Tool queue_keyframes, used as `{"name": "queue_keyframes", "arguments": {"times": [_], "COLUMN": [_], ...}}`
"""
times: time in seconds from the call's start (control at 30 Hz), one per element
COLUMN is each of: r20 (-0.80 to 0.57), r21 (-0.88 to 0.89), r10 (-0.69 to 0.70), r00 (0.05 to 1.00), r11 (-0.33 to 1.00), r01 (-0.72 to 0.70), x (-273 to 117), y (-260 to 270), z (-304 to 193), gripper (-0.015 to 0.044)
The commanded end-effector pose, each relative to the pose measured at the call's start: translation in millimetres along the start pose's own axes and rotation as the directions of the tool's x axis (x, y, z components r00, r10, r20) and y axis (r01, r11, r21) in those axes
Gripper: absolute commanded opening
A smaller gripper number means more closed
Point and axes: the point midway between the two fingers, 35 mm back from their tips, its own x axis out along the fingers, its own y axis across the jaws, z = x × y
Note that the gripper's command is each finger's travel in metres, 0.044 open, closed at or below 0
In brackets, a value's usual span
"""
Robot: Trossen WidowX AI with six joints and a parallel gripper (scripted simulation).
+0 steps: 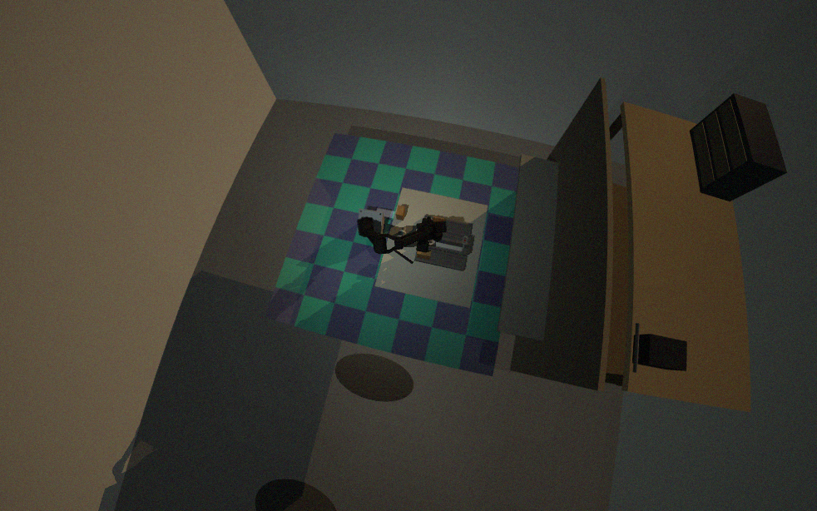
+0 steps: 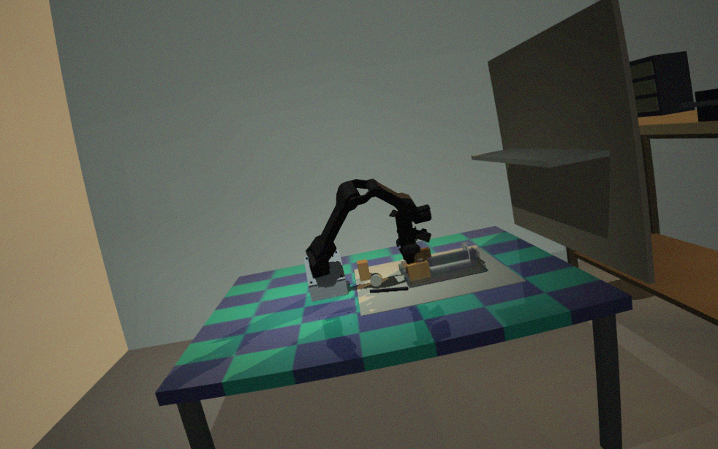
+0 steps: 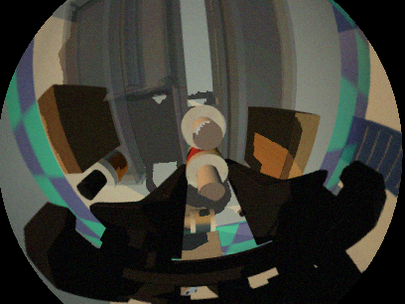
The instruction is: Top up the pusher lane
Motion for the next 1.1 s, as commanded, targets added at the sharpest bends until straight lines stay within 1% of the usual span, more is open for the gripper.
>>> {"name": "queue_keyframes", "arguments": {"times": [0.0,1.07], "r20": [0.016,0.016], "r21": [0.014,0.014], "r10": [-0.006,-0.006], "r00": [1.000,1.000], "r11": [1.000,1.000], "r01": [0.005,0.006], "x": [2.5,11.2], "y": [-1.9,-4.0], "z": [4.4,1.8], "gripper": [0.0000,0.0000]}}
